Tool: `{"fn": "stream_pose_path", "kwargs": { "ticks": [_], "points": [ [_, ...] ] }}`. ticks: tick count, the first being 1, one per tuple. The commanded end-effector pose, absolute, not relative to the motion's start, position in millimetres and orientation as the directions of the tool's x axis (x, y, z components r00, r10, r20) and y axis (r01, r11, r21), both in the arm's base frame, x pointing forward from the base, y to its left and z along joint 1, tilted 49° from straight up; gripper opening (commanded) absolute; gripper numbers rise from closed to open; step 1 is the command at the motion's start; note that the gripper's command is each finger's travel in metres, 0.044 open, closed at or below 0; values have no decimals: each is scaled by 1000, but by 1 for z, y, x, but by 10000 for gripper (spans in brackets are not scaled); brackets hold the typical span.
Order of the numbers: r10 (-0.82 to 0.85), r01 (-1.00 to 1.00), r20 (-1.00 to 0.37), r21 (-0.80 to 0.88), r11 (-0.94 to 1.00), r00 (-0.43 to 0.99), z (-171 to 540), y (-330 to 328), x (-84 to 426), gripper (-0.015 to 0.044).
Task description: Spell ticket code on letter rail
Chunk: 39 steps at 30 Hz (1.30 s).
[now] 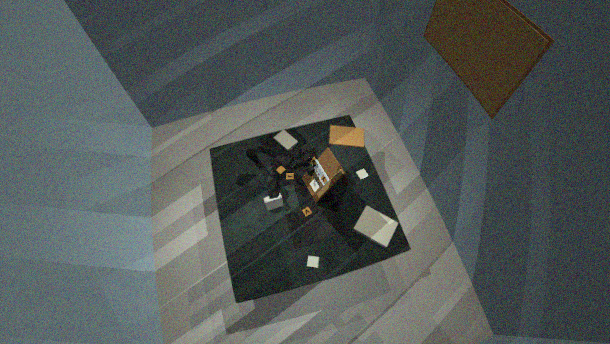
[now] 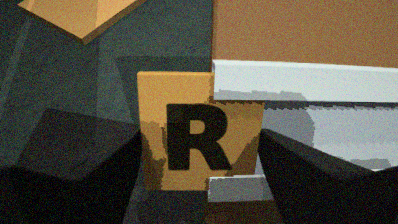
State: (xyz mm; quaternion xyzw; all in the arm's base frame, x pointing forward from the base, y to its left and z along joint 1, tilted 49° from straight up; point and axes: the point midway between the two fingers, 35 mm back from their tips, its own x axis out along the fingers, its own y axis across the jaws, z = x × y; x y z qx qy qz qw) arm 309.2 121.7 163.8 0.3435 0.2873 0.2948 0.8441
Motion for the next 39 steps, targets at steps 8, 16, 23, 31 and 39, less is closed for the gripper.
{"fn": "stream_pose_path", "kwargs": {
  "ticks": [8,16,23,31,39],
  "points": [
    [696,-304,-282,747,592,660,159,118,311,0],
    [696,-304,-282,746,592,660,156,116,312,0],
    [696,-305,-282,746,592,660,153,114,314,0],
    [696,-305,-283,746,592,660,150,112,315,0],
    [696,-305,-283,746,592,660,147,109,316,0]
  ]
}}
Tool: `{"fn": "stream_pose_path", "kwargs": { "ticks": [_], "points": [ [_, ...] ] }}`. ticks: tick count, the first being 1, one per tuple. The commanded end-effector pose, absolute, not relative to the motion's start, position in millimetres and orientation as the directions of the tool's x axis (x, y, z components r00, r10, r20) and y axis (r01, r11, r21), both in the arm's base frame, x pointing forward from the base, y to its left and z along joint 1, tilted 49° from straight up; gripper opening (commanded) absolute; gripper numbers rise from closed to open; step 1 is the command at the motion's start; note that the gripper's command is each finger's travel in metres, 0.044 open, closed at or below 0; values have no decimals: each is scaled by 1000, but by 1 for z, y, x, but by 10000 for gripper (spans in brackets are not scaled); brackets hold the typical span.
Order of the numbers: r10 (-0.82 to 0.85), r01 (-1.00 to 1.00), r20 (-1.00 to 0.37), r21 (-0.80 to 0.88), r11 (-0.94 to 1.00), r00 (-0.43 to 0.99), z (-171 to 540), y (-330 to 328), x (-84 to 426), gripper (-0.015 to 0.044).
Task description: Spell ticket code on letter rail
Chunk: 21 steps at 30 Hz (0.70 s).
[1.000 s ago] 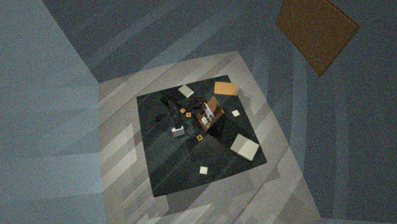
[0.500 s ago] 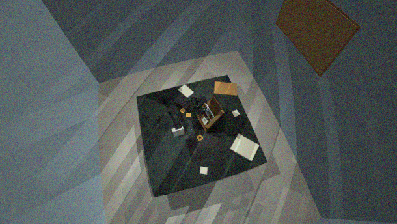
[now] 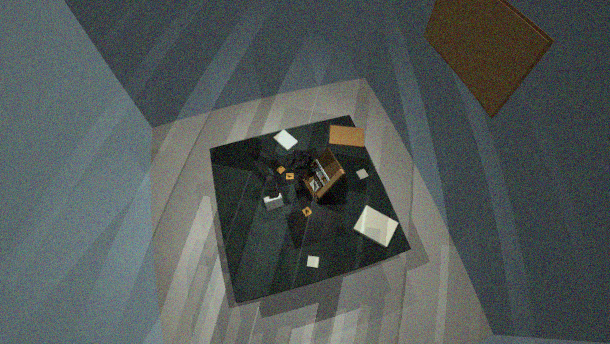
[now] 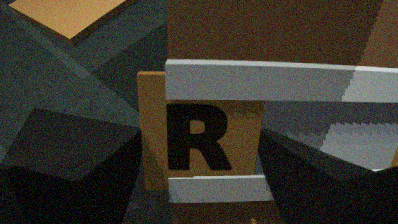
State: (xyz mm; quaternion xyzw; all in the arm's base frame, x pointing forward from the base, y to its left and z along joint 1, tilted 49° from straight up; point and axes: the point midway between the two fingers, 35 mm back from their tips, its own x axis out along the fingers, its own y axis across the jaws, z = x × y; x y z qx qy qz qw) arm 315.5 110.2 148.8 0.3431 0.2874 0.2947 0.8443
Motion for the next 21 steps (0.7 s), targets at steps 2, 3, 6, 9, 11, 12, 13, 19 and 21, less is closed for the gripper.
{"fn": "stream_pose_path", "kwargs": {
  "ticks": [2,3,6,9,11,12,13,19,21],
  "points": [
    [696,-305,-283,746,592,660,147,109,316,0],
    [696,-305,-283,746,592,660,147,109,316,0],
    [696,-305,-283,746,592,660,147,109,316,0],
    [696,-305,-283,746,592,660,146,108,317,0],
    [696,-305,-283,746,592,660,145,107,317,0],
    [696,-305,-283,746,592,660,145,107,317,0],
    [696,-305,-283,746,592,660,144,107,317,0],
    [696,-305,-283,746,592,660,142,105,318,0],
    [696,-305,-283,746,592,660,141,104,319,0]
  ]
}}
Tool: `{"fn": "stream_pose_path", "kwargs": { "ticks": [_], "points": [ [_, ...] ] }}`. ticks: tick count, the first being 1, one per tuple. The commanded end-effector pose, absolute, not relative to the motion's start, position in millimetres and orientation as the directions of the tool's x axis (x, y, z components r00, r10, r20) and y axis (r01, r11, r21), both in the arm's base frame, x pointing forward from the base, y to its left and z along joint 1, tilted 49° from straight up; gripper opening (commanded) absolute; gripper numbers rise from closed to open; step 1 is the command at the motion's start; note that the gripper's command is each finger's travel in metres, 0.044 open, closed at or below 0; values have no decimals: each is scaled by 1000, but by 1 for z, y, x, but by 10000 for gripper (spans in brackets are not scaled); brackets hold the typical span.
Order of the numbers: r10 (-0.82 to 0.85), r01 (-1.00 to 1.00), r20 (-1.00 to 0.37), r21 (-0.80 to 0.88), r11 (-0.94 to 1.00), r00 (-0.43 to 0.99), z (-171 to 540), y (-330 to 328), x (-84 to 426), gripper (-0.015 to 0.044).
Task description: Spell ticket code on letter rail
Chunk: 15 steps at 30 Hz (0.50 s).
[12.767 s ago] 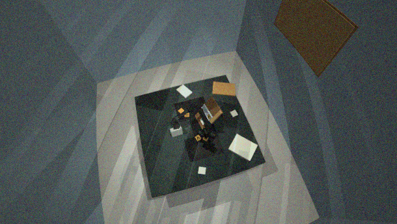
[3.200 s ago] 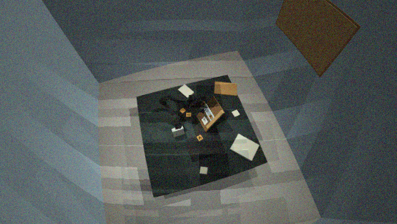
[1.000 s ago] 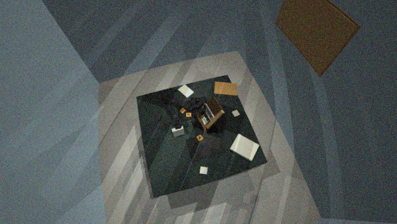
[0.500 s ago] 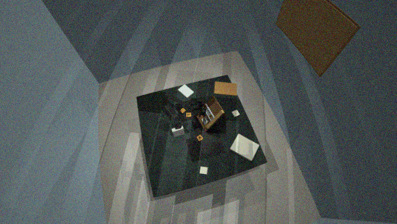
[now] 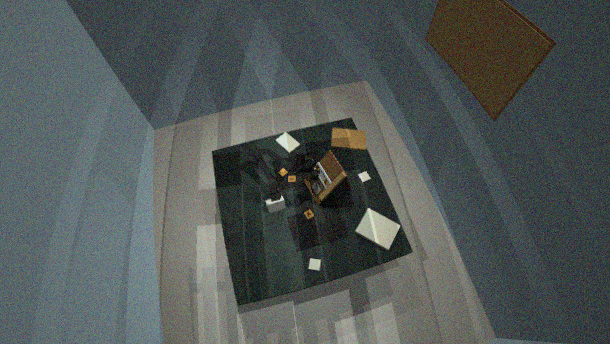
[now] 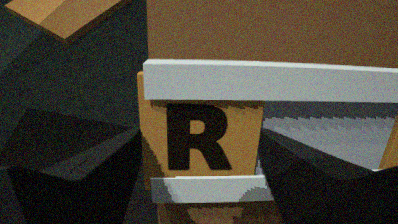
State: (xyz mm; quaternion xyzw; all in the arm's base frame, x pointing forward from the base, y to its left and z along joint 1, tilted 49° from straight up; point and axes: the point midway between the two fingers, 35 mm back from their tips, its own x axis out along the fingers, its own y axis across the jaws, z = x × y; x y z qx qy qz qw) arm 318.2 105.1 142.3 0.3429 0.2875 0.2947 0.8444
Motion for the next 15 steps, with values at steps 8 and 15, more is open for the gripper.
{"fn": "stream_pose_path", "kwargs": {
  "ticks": [8,15],
  "points": [
    [696,-305,-283,746,593,660,137,101,320,0],
    [696,-305,-283,746,593,660,134,99,321,0]
  ]
}}
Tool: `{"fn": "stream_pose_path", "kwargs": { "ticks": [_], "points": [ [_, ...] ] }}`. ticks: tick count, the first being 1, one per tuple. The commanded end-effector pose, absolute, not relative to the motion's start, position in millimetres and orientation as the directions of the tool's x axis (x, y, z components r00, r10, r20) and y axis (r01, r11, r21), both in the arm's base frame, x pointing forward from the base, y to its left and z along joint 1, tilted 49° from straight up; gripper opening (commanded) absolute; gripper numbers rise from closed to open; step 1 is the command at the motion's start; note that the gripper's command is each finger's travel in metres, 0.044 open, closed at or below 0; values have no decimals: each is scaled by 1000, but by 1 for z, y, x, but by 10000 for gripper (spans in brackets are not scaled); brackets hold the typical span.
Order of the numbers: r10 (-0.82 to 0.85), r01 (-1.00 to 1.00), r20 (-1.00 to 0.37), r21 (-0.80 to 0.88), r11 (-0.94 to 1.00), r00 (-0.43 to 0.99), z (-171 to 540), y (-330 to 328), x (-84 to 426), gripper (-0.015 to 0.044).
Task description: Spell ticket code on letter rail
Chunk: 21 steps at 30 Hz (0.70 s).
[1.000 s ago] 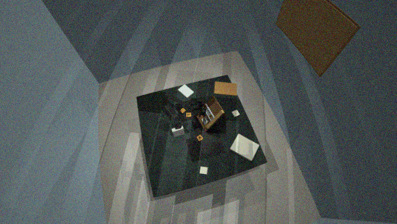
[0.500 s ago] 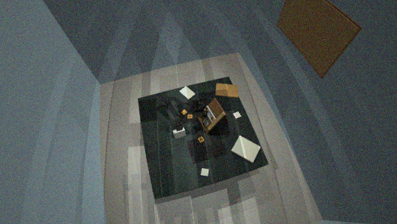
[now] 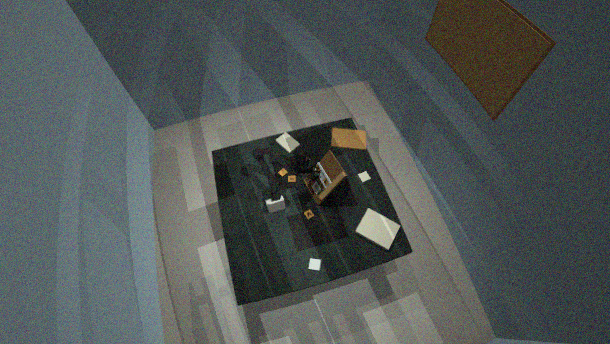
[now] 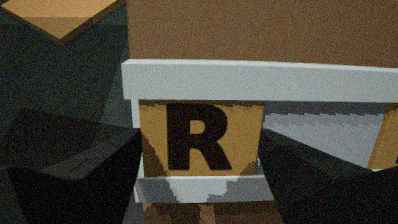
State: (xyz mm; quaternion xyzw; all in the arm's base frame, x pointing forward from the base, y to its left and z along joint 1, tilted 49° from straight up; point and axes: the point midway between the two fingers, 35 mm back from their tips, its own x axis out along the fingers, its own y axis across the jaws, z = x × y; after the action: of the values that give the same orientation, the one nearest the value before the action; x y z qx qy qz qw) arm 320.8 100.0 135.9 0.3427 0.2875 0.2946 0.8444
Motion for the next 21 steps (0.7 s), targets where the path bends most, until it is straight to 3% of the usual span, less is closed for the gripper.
{"fn": "stream_pose_path", "kwargs": {
  "ticks": [1,21],
  "points": [
    [696,-305,-283,746,593,660,134,98,321,0],
    [695,-305,-283,745,593,660,126,92,325,0]
  ]
}}
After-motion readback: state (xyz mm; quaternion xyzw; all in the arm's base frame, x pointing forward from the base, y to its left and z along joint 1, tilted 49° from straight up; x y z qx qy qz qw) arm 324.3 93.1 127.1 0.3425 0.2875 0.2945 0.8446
